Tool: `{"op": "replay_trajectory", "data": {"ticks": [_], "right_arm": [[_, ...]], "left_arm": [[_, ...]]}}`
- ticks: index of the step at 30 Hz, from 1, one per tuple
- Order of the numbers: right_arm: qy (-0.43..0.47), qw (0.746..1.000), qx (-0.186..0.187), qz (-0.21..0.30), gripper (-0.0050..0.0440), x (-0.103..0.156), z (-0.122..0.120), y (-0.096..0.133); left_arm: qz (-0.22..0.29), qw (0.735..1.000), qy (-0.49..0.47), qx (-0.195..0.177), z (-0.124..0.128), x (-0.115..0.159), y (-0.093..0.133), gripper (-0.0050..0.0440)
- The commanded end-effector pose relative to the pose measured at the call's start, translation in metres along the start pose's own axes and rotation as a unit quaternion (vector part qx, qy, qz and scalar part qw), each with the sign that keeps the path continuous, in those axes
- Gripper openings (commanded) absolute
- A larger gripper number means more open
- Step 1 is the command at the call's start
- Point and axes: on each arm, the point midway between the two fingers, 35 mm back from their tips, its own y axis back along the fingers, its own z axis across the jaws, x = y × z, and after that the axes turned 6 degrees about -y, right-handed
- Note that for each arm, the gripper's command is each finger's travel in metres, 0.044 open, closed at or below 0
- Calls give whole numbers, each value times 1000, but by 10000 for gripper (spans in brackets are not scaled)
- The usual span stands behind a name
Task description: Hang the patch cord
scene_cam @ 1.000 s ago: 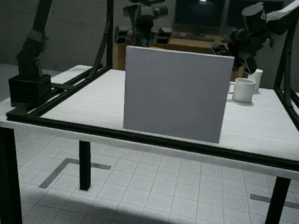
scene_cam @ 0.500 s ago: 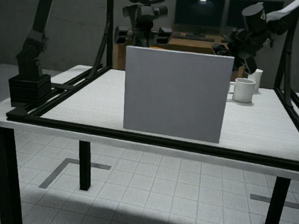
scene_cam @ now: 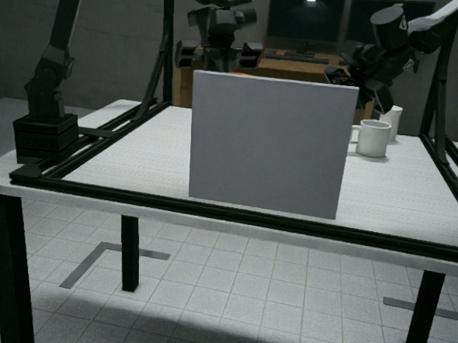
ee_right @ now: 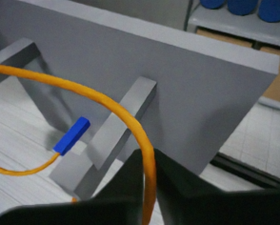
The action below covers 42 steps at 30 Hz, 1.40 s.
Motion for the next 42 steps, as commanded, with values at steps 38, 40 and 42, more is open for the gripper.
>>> {"op": "replay_trajectory", "data": {"ticks": [38, 40, 42], "right_arm": [[4, 1000, -26, 15, 25, -5, -4, -1], [6, 999, -28, 16, 25, -4, -4, -1], [7, 999, -29, 17, 25, -4, -4, -2]], "left_arm": [[-16, 1000, -4, -4, 2, -14, 9, 25], [-16, 1000, -4, -4, 2, -14, 9, 25], [-16, 1000, -4, -4, 2, -14, 9, 25]]}}
